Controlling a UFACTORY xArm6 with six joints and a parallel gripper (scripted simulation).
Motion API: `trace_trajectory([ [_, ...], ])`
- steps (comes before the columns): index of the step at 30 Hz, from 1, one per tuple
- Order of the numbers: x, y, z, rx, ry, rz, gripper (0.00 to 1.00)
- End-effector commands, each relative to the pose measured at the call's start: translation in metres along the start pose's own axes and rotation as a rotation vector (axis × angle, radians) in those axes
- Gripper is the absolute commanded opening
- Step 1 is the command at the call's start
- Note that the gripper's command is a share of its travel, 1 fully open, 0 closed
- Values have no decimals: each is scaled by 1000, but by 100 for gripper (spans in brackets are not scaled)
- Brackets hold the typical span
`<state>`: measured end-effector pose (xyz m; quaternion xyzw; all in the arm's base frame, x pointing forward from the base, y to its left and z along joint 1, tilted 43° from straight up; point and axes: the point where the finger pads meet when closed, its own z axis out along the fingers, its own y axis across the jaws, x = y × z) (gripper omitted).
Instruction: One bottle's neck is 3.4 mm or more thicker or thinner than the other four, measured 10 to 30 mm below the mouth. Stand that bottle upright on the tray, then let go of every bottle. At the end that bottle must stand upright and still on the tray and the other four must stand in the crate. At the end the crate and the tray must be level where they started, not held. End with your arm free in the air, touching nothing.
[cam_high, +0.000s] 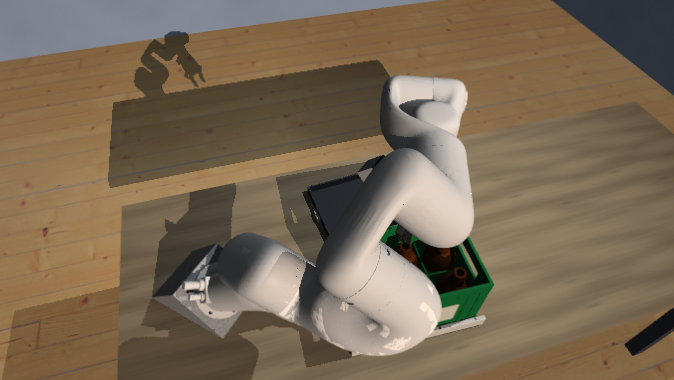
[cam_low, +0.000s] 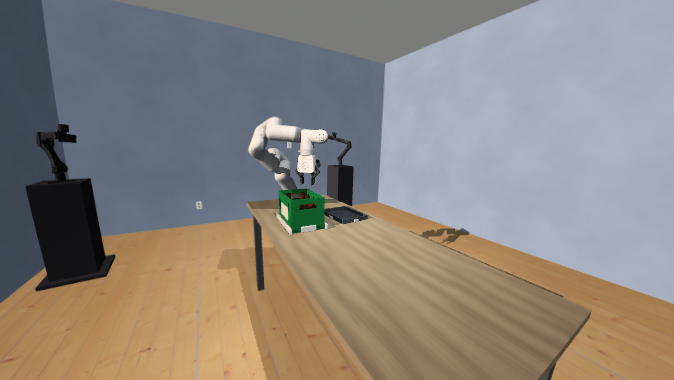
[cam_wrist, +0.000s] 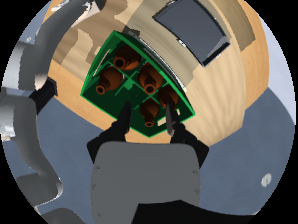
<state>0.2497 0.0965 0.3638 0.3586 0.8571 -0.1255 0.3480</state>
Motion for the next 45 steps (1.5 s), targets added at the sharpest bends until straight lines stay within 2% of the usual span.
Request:
trace_trajectory([
  [1,0,0,-1,-1,0,1,65],
  [2,0,0,-1,-1,0,1,65],
  [3,0,0,-1,-1,0,1,0],
  [37,-1,0,-1,-1,1,1,0],
  [39,-14,3,-1,-1,7,0,0],
  [41,-47,7,-1,-1,15,0,0],
  [45,-83,6,0,-3,12,1,0],
])
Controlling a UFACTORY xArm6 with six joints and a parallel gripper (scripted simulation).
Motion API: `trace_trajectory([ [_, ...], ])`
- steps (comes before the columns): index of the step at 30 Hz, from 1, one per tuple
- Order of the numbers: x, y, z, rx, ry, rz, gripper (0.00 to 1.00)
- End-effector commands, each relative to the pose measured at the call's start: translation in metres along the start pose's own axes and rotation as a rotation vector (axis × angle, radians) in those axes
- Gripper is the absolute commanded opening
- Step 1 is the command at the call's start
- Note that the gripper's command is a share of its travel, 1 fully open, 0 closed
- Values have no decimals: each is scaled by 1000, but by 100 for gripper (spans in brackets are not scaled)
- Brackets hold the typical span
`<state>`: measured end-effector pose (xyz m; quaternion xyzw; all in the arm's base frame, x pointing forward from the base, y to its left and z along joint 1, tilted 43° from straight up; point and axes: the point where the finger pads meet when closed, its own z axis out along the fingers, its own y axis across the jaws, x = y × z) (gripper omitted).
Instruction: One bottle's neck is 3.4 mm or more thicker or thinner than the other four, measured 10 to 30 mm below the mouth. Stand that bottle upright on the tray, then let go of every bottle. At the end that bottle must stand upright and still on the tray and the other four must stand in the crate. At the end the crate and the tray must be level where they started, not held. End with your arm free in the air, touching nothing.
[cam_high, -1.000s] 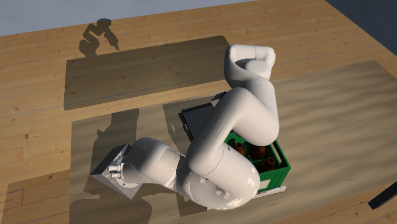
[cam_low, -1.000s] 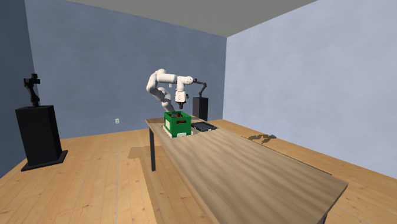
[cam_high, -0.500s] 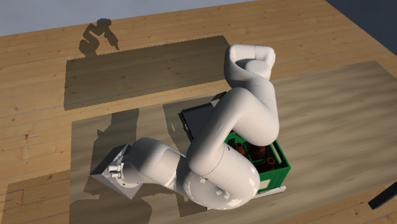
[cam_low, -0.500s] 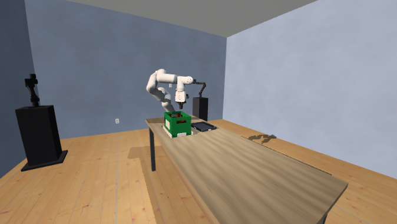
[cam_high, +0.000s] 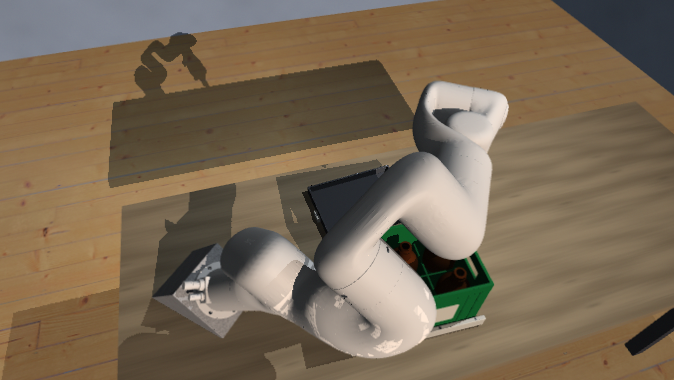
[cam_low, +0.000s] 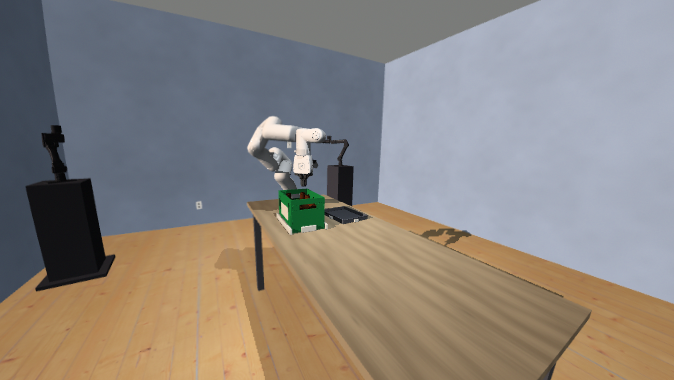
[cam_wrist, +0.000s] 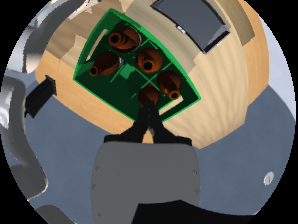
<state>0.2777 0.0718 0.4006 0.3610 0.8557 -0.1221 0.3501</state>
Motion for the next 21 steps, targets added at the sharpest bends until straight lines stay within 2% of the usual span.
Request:
trace_trajectory([
  [1,-42,1,1,2,11,-7,0],
  [4,-69,-3,1,2,0,-7,0],
  [8,-71,-4,1,3,-1,-7,0],
  [9,-71,-4,1,3,-1,-7,65],
  [21,-71,-4,1,3,-1,-7,65],
])
